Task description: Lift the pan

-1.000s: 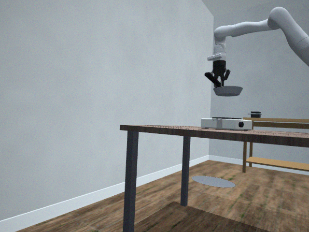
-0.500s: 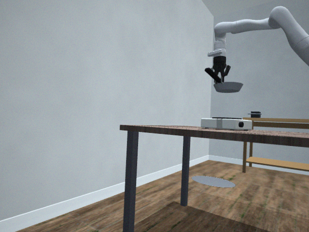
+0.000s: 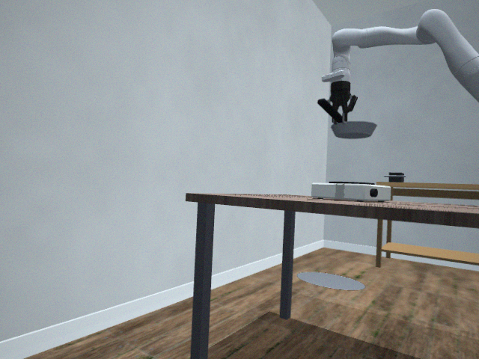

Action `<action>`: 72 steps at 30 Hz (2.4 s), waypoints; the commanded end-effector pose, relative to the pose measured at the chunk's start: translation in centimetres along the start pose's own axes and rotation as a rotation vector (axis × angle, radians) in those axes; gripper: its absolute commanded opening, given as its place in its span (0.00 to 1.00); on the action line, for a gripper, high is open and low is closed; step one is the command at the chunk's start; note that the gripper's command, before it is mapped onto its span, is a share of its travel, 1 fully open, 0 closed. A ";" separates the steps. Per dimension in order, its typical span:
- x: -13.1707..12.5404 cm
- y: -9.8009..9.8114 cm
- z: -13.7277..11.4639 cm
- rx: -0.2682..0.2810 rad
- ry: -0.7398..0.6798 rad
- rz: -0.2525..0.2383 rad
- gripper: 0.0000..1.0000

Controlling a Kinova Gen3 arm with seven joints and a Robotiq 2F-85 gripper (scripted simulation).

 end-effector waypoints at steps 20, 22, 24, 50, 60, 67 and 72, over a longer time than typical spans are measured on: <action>0.0 3.0 0.0 0.002 0.000 0.007 0.00; 0.0 3.2 0.0 0.002 0.000 0.007 0.00; 0.0 3.5 0.0 0.002 0.000 0.007 0.00; 0.0 5.4 0.0 0.002 0.000 0.007 0.00; 0.0 6.0 0.0 0.002 0.000 0.007 0.00; 0.0 6.2 0.0 0.002 0.000 0.007 0.00; 0.0 6.4 0.0 0.002 0.000 0.007 0.00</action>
Point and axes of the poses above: the point where the finger pads meet when closed, its own y axis back along the fingers, its own x axis across the jaws, z = x × y, the point moved 9 cm from there along y, back along the fingers, and after that the axes turned 2 degrees about y, right-handed, at the moved point
